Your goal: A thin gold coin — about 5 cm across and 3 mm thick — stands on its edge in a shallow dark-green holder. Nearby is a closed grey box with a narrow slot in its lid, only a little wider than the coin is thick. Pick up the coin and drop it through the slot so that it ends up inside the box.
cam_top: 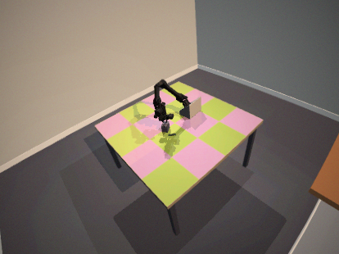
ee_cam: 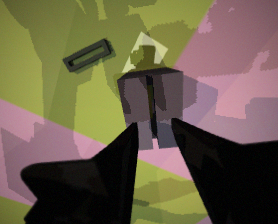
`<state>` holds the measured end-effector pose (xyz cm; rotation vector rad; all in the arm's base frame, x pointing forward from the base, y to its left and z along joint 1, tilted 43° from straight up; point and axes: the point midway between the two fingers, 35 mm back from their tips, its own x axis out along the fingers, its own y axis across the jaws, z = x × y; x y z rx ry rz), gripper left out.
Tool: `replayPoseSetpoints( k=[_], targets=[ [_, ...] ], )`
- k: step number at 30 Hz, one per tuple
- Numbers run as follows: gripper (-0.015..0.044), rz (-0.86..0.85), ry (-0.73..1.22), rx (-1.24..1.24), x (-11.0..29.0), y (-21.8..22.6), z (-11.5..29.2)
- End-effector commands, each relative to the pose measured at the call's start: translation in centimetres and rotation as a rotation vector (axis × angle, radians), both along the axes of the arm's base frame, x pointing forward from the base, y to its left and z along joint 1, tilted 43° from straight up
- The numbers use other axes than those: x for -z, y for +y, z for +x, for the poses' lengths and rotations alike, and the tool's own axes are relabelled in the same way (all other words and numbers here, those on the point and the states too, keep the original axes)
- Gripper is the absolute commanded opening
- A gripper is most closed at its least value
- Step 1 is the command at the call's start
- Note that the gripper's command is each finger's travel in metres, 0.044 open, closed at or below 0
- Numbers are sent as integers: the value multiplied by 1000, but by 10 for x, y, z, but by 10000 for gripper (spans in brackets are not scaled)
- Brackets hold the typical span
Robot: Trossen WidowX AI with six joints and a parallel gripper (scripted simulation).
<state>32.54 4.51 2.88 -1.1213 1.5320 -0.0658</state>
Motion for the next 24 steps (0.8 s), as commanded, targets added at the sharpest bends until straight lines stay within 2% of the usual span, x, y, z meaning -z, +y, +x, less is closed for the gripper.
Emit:
replayPoseSetpoints(
  k=[1,9,12,24],
  targets=[
    [161,0,-1,1,0,0,0],
    [371,0,1,0,-15,14,-3],
    [440,-4,6,-2,-38,33,-10],
    [440,-7,7,-3,-45,39,-12]
  ],
)
